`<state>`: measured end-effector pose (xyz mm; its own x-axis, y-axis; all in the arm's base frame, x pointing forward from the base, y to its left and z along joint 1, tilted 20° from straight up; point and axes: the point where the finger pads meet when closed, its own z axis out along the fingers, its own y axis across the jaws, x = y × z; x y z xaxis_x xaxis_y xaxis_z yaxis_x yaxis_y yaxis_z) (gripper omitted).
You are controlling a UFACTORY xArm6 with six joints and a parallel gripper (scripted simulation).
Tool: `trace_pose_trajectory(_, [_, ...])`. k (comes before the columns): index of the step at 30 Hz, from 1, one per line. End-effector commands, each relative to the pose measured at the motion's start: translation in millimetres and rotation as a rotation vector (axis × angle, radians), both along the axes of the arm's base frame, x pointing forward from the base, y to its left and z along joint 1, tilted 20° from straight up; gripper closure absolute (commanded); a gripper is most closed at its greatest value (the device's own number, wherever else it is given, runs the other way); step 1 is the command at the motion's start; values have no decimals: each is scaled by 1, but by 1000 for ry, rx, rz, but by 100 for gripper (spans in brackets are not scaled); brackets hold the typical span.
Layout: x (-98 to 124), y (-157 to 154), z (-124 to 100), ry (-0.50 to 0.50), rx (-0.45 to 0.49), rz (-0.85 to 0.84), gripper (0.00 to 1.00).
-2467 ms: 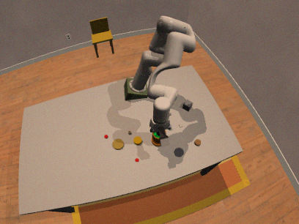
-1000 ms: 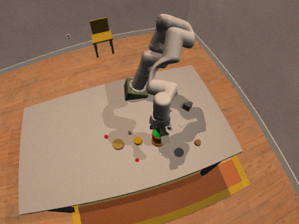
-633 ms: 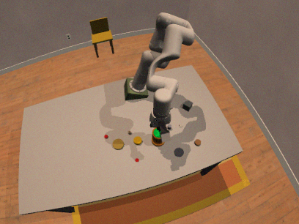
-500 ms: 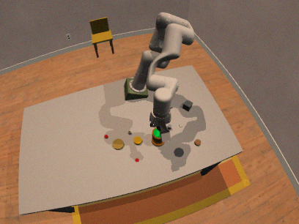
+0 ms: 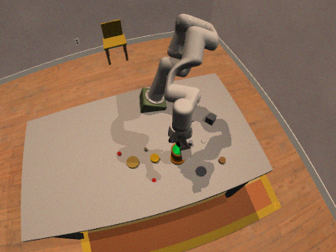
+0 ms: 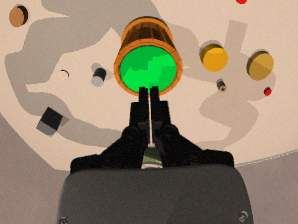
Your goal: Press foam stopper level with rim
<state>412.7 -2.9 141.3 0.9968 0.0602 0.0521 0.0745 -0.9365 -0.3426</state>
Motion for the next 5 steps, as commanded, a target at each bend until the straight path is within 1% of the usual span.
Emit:
trace_pose_trajectory(1, [1,0,1,-4,-1,-1,100])
trace_pose_trajectory(5, [1,0,1,-4,-1,-1,100])
